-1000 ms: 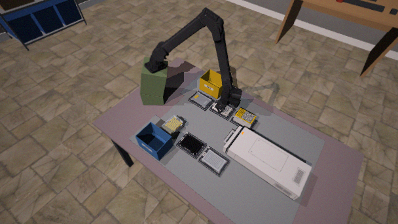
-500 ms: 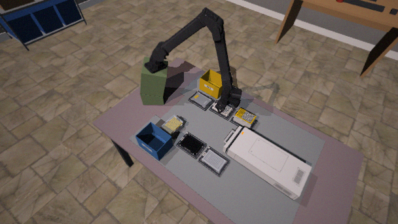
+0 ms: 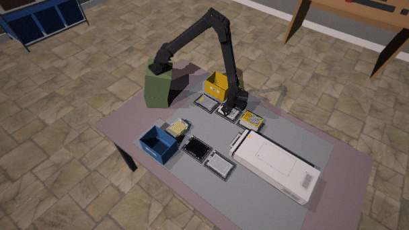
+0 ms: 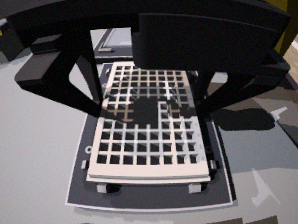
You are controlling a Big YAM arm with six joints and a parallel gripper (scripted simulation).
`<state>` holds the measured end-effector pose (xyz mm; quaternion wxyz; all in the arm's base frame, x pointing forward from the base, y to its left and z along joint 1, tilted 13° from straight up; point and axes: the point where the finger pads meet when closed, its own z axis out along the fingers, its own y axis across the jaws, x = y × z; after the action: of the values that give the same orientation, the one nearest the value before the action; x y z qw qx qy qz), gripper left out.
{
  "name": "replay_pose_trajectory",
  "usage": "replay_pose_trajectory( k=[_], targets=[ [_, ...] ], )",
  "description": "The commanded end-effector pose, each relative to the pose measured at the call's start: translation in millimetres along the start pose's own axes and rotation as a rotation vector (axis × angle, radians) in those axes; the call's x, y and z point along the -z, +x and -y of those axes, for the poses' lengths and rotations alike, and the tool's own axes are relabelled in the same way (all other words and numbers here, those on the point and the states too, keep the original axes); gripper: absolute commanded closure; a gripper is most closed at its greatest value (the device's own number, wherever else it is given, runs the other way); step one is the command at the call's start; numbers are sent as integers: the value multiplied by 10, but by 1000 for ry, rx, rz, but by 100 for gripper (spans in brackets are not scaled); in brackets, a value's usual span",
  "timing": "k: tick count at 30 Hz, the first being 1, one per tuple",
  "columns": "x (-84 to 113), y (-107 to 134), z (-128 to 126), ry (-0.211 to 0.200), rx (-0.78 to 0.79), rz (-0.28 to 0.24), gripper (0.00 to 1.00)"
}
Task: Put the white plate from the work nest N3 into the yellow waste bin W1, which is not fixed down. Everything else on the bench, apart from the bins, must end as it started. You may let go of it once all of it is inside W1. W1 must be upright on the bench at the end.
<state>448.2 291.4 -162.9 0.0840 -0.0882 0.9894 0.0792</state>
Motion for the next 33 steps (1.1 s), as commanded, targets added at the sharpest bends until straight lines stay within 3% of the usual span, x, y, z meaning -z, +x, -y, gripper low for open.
replay_pose_trajectory(
  k=[1,24,25,33],
  targets=[
    [36,-75,-40,-3,2,16,100],
    [97,-22,-70,0,7,8,100],
    [20,31,-42,4,6,-2,100],
    [112,2,-51,2,6,4,100]
  ],
)
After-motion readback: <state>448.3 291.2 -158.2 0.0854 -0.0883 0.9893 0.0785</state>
